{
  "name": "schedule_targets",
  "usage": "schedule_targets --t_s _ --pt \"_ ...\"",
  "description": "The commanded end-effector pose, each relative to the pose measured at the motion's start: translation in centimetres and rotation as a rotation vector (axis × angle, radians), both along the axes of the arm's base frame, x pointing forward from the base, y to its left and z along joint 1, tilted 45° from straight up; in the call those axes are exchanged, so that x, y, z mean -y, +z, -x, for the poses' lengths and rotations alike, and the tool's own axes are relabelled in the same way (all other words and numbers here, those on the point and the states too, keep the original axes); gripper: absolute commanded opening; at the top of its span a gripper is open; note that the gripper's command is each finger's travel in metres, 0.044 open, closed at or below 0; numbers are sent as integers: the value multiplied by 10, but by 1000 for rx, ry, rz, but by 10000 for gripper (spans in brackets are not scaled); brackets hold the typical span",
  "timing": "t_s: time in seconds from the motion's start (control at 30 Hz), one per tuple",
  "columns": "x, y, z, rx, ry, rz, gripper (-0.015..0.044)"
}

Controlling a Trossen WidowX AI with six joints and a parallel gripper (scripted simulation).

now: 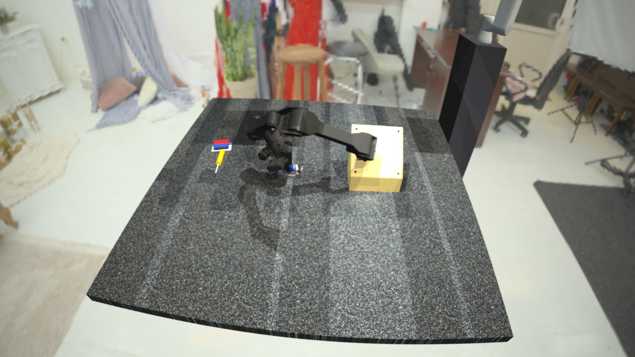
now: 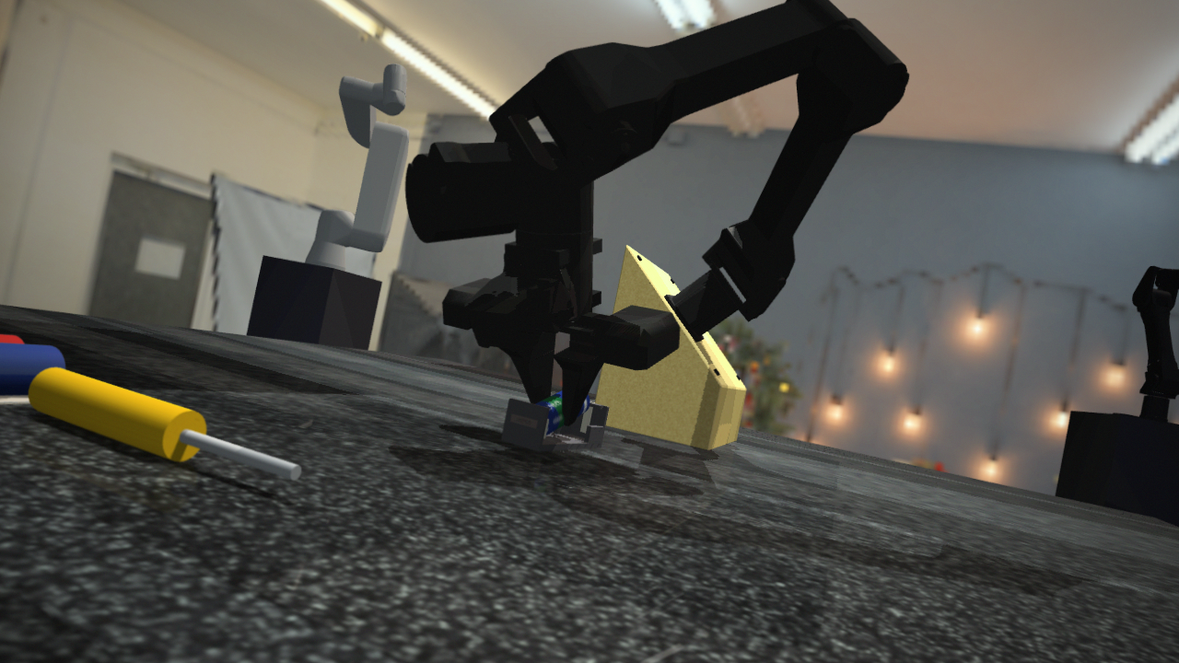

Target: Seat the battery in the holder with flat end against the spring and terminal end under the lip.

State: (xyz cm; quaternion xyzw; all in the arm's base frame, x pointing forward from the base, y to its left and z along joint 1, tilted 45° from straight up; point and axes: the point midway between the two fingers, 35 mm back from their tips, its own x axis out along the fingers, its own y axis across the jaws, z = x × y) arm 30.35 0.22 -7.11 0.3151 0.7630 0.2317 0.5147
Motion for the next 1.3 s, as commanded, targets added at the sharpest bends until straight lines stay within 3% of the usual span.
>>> schedule_targets --t_s 0.0,1.27 --pt "1 -3 -4 29 -16 15 87" --pt "-4 -5 2 132 -130 59 87"
